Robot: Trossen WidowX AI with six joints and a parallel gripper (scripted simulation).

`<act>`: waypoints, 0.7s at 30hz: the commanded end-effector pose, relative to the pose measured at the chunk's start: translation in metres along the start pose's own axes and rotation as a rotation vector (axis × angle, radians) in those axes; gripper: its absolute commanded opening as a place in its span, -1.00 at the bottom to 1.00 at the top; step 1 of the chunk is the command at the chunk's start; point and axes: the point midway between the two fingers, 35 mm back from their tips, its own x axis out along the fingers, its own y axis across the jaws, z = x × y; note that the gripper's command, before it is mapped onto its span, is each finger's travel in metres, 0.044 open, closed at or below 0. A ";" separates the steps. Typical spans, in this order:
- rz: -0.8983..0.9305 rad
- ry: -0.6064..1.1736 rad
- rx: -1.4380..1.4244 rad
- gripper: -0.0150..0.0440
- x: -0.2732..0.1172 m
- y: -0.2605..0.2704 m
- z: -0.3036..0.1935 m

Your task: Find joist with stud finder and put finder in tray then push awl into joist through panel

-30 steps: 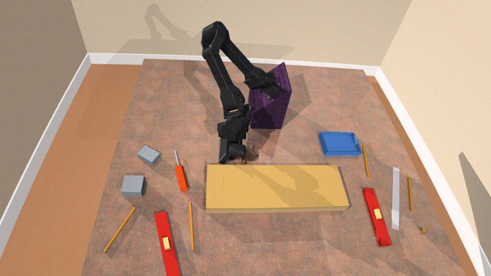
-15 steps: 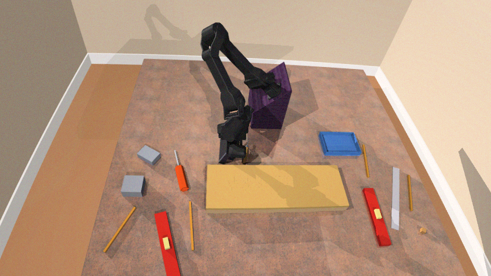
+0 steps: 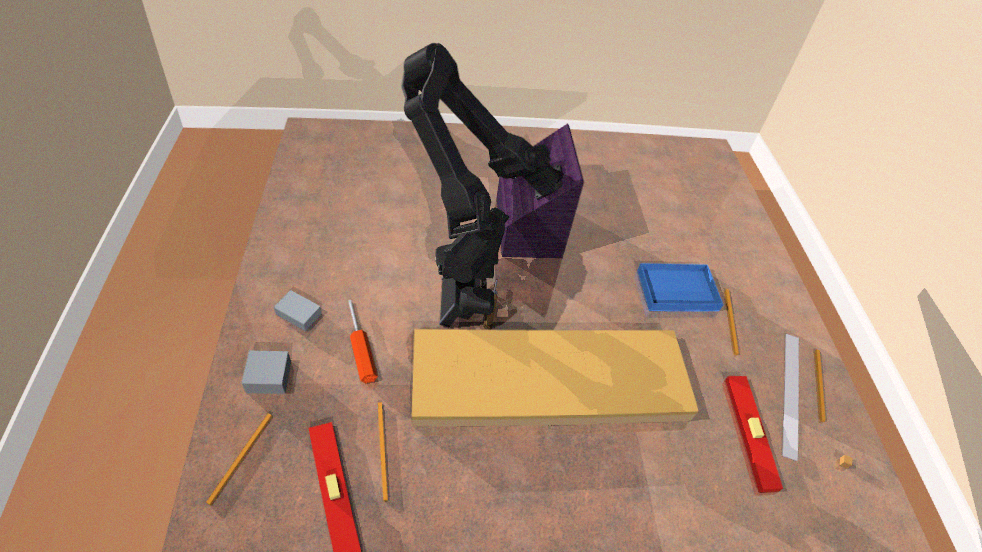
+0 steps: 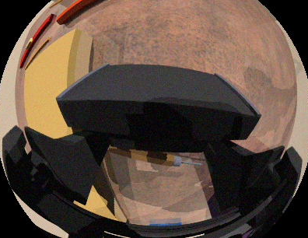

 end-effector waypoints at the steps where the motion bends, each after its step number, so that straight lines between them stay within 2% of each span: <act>1: 0.002 -0.006 0.007 -0.41 -0.005 0.002 0.002; 2: 0.002 -0.005 0.007 -0.49 -0.006 0.002 0.002; 21: 0.001 -0.003 0.008 -0.49 -0.030 0.003 0.004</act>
